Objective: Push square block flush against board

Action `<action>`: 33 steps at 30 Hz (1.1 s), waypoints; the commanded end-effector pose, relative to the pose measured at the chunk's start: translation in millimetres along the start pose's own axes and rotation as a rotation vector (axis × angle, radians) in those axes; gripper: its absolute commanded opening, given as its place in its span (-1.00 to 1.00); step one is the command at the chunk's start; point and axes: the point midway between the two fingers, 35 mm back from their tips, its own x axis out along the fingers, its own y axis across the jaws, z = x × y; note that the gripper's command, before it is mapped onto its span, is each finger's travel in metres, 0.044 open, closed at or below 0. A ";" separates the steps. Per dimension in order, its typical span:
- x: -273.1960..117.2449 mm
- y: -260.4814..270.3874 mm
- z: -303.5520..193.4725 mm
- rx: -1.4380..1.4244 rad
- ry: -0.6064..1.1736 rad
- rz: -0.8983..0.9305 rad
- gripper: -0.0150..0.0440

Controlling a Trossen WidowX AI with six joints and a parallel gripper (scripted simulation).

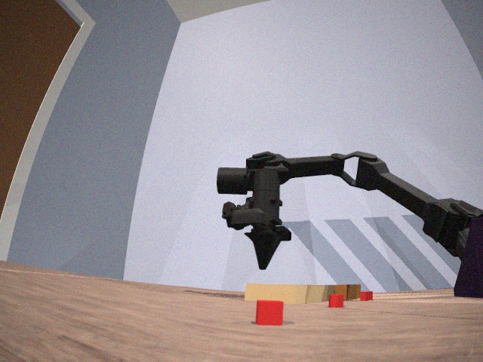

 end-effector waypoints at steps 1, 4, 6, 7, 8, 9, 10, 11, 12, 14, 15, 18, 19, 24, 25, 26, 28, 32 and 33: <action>-0.7 -6.0 1.3 0.046 -0.001 -0.004 -0.49; 8.2 -5.6 2.1 0.046 -0.001 -0.004 -0.49; 33.9 -5.4 3.0 0.047 -0.002 -0.004 -0.49; 45.0 -5.6 2.8 0.047 -0.002 -0.004 -0.49; 51.6 -5.8 2.5 0.047 -0.002 -0.005 -0.49; 53.8 -5.9 2.3 0.047 -0.002 -0.005 -0.49; 53.8 -5.9 2.3 0.047 -0.002 -0.005 -0.49; 53.8 -5.9 2.3 0.047 -0.002 -0.005 -0.49; 53.8 -5.8 2.1 0.047 -0.002 -0.005 -0.49; 53.7 -5.8 0.9 0.047 -0.002 -0.005 -0.49; 53.7 -5.7 -0.1 0.047 -0.002 -0.005 -0.49; 53.6 -5.4 -4.1 0.046 -0.002 -0.005 -0.49; 53.5 -5.4 -5.6 0.046 -0.002 -0.005 -0.49; 53.4 -4.9 -13.1 0.046 -0.001 -0.005 -0.49; 53.3 -4.8 -14.7 0.046 -0.001 -0.005 -0.49; 53.3 -4.7 -16.2 0.046 -0.001 -0.005 -0.49; 53.3 -4.5 -19.3 0.046 -0.001 -0.005 -0.49; 53.4 -4.1 -25.5 0.045 -0.001 -0.005 -0.49; 53.4 -4.0 -27.1 0.045 -0.001 -0.005 -0.49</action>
